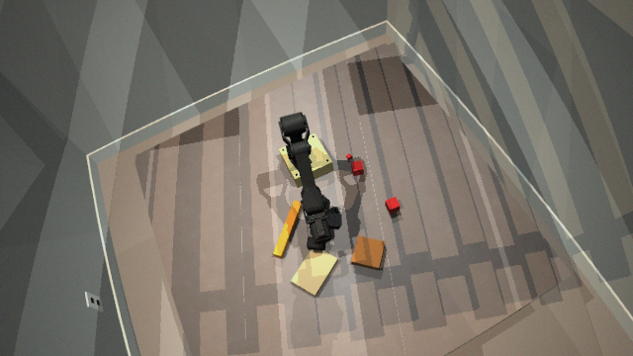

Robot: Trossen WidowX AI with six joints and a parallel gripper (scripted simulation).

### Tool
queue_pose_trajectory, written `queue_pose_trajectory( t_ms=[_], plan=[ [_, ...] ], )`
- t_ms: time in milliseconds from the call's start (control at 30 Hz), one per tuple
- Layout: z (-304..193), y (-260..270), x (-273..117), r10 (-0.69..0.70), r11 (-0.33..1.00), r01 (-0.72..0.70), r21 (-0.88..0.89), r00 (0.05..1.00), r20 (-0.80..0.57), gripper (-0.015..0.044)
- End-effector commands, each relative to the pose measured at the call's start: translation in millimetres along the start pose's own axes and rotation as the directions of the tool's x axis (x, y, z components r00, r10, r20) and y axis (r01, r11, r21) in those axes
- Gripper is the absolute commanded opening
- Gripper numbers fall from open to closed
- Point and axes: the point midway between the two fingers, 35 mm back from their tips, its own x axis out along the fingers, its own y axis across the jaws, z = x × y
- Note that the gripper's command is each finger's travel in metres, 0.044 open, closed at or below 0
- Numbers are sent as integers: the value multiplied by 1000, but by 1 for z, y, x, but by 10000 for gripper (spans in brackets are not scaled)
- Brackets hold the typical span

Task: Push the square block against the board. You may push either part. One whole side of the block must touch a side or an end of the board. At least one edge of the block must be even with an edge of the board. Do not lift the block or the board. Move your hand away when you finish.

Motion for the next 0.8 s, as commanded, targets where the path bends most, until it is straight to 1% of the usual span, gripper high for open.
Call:
queue_pose_trajectory(
  t_ms=[0,767],
  plan=[
    [-6,-1,-1,-5,1000,5,-5,1000,3,0],
    [-44,-2,-1,-5,1000,5,-5,1000,0,0]
  ],
)
